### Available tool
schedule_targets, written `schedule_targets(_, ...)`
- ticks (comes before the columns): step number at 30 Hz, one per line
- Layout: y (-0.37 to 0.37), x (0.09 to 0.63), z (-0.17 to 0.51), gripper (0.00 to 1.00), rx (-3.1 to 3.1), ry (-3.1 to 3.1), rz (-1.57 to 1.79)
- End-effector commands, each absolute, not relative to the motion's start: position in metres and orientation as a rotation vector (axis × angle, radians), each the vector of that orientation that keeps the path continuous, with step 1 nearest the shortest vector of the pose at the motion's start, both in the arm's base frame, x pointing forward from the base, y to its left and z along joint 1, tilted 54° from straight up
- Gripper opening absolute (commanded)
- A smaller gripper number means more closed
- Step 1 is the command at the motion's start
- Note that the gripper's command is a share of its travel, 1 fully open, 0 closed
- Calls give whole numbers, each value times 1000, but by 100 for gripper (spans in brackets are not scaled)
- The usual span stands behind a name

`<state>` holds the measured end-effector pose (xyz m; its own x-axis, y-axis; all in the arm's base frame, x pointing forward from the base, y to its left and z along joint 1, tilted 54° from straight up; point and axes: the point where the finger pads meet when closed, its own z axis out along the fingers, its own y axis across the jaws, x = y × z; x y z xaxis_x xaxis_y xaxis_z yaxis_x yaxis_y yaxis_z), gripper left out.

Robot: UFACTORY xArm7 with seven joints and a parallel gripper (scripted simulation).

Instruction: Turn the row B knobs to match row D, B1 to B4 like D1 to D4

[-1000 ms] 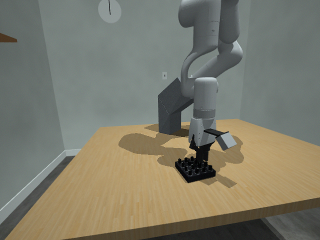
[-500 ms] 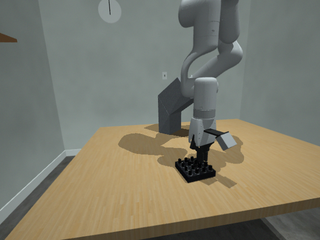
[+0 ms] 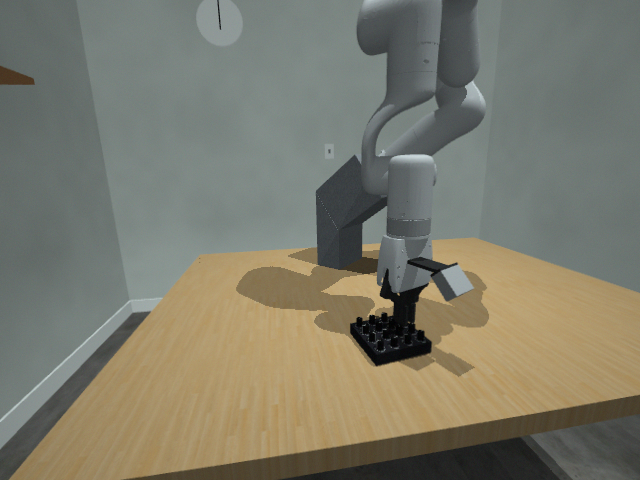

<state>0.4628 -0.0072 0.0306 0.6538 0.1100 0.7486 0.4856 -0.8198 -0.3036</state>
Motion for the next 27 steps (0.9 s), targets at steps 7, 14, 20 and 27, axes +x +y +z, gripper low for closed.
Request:
schedule_targets(7,-8,463,31,8,-2388,-462,-1037)
schedule_targets(14,-8,463,31,8,-2388,-462,-1037)
schedule_targets(20,-8,463,31,8,-2387,-435,-1027)
schedule_targets(27,-8,463,31,8,-2381,-280,-970)
